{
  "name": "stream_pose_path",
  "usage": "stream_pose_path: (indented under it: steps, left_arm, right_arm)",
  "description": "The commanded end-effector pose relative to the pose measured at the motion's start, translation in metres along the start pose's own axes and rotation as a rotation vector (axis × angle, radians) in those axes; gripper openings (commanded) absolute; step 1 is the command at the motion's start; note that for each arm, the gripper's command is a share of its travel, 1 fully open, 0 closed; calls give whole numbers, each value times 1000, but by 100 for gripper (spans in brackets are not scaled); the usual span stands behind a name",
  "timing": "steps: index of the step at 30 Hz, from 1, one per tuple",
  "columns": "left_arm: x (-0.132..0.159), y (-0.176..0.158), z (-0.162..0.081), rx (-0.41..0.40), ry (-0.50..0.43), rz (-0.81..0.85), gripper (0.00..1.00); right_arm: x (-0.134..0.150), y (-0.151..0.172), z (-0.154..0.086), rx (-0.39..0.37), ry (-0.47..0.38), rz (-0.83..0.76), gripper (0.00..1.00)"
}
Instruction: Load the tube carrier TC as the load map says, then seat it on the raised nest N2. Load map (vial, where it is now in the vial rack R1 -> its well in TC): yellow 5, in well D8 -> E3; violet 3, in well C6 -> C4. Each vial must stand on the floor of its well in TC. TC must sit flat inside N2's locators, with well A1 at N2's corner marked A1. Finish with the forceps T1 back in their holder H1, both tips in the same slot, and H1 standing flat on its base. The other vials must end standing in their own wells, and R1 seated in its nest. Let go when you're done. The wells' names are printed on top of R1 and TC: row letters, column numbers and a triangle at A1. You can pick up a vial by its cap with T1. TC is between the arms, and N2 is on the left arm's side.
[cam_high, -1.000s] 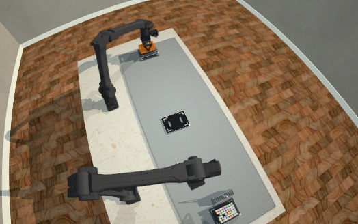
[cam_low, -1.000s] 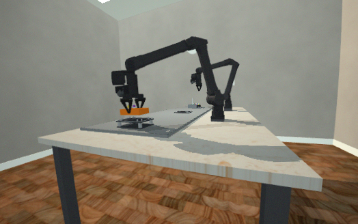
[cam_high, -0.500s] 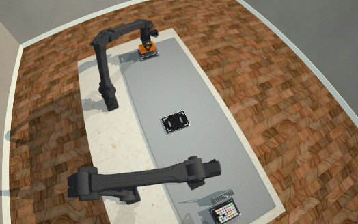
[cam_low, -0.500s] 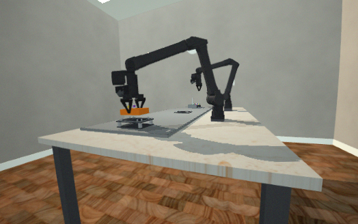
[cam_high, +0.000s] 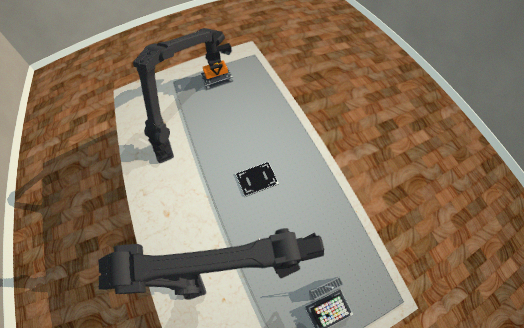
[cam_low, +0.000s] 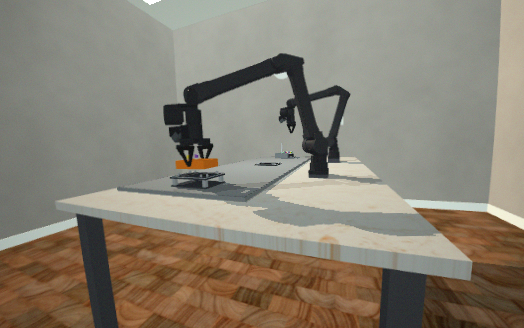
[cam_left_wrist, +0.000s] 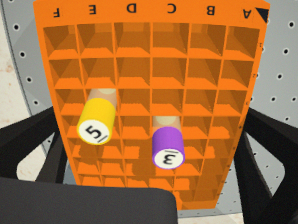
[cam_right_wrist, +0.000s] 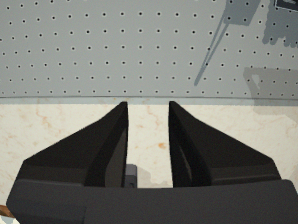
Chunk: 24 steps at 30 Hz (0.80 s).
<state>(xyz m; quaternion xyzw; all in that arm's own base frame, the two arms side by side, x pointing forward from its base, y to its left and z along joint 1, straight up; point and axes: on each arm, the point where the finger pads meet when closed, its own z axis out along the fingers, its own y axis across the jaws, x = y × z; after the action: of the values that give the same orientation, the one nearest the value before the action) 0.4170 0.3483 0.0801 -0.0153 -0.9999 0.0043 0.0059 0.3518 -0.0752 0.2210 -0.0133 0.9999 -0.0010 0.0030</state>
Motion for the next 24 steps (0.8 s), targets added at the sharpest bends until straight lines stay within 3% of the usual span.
stream_pose_path:
  steps: [1,24]
  left_arm:
    - [-13,2,-30,-45,-55,4,0]
    - [-12,2,-29,-44,-54,4,0]
  right_arm:
    - [-8,-3,-12,6,-29,14,24]
    - [-8,-3,-12,6,-29,14,24]
